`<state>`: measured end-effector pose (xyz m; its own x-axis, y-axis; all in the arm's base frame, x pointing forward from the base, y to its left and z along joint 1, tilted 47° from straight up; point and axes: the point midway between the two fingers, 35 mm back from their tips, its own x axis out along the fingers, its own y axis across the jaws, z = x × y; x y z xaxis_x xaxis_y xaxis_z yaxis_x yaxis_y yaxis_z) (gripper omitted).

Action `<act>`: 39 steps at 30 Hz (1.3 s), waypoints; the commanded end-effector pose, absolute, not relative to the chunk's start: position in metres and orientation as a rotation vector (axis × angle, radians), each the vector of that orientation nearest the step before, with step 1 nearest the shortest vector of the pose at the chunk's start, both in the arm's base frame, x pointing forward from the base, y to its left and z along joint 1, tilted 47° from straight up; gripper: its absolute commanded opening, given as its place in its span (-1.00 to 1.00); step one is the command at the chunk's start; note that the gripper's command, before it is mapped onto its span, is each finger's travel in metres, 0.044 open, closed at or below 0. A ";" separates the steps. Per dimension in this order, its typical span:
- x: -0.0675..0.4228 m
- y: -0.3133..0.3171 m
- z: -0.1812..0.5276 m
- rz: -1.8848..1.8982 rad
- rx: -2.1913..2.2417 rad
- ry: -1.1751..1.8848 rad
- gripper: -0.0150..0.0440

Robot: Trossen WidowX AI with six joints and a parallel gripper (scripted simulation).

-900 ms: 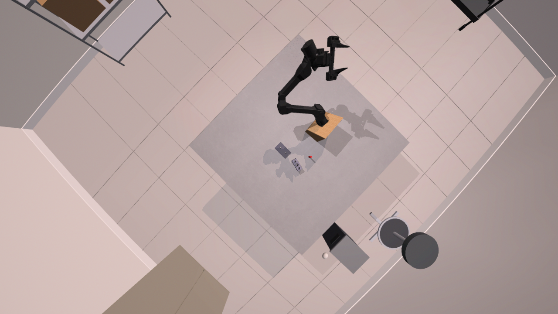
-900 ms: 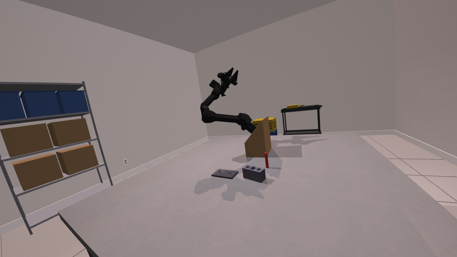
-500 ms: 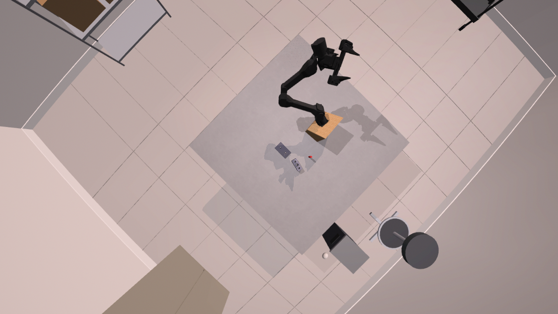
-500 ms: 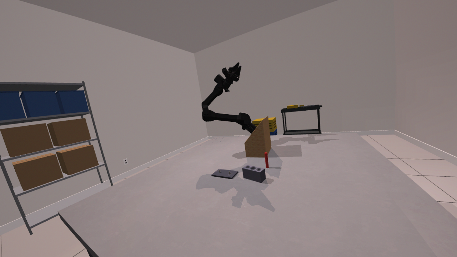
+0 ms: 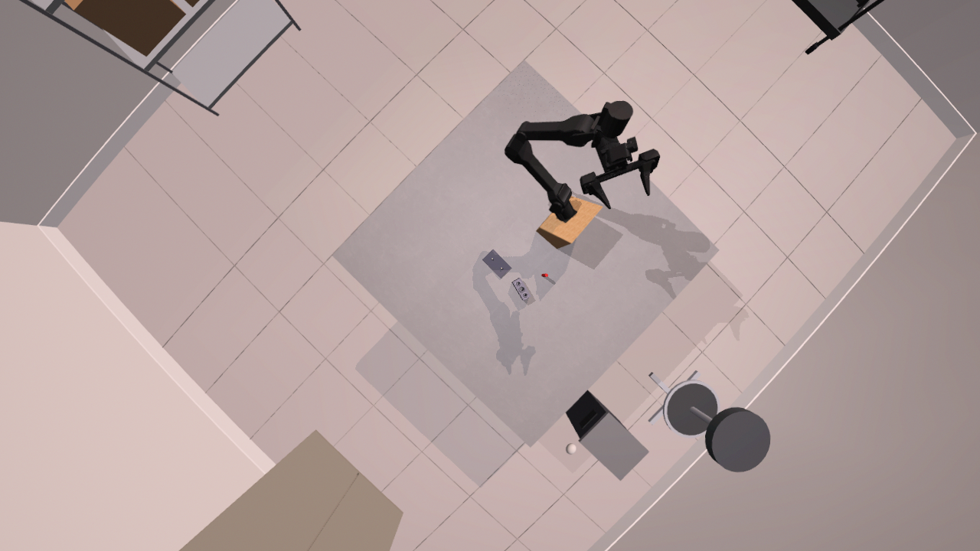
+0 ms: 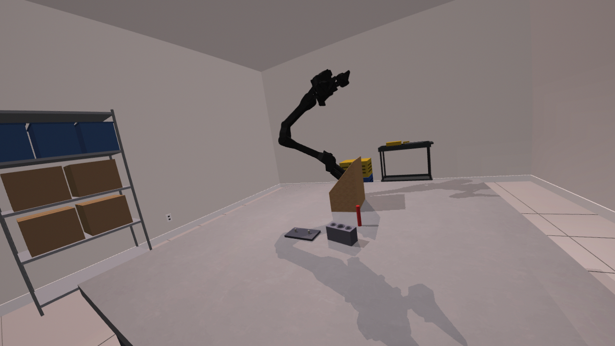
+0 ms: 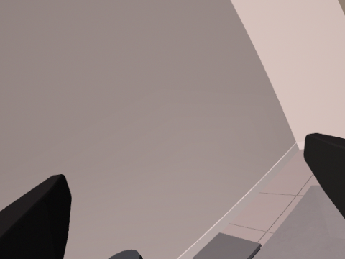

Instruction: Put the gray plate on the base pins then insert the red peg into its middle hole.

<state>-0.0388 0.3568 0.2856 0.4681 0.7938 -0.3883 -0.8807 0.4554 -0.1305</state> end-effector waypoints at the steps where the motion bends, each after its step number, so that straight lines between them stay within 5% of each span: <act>1: 0.005 0.372 0.257 0.929 -0.526 0.298 1.00; 11: 0.144 0.367 0.170 0.606 -1.041 0.485 1.00; 22: 0.278 0.276 0.073 0.352 -1.412 0.934 1.00; 33: 0.335 0.132 -0.013 0.440 -1.685 1.599 1.00; 39: 0.337 0.124 -0.019 0.457 -1.689 1.642 1.00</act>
<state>0.3369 0.1214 -0.0186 0.1294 -0.7105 -0.6917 -0.9588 0.0881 -0.2699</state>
